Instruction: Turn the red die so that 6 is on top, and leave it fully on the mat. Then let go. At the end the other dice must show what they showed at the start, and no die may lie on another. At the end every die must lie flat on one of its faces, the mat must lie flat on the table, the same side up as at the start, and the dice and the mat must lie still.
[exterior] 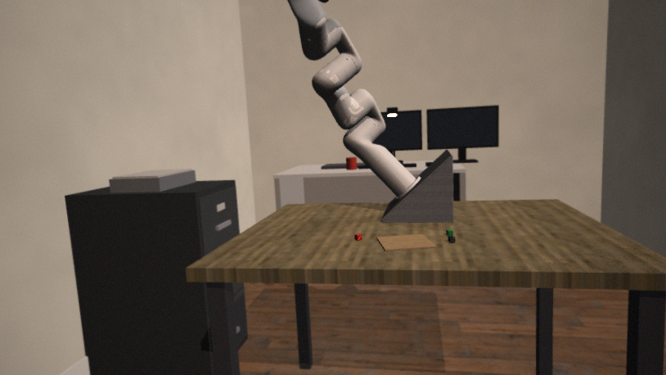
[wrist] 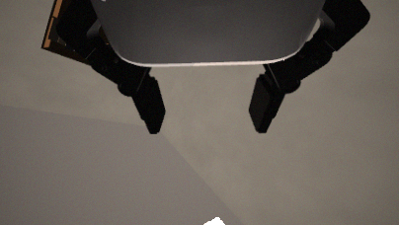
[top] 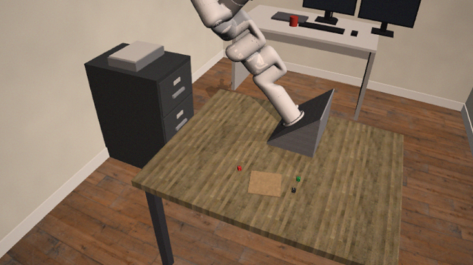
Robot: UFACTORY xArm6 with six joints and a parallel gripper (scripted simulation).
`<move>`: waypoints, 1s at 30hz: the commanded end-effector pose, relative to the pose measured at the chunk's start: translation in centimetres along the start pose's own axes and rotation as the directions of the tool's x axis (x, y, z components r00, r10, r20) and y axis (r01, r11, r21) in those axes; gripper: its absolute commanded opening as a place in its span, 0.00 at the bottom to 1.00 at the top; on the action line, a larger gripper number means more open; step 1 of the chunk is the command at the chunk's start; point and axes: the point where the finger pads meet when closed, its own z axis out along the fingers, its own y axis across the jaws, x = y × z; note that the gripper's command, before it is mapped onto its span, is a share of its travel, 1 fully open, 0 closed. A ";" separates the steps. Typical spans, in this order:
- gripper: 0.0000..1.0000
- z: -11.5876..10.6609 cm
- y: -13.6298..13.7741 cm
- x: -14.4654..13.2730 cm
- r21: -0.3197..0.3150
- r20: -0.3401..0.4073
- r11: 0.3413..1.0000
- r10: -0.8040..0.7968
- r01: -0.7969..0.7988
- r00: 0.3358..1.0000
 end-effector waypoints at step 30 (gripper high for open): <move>1.00 -0.2 5.4 -6.4 -0.224 0.150 0.969 0.138 -0.102 0.979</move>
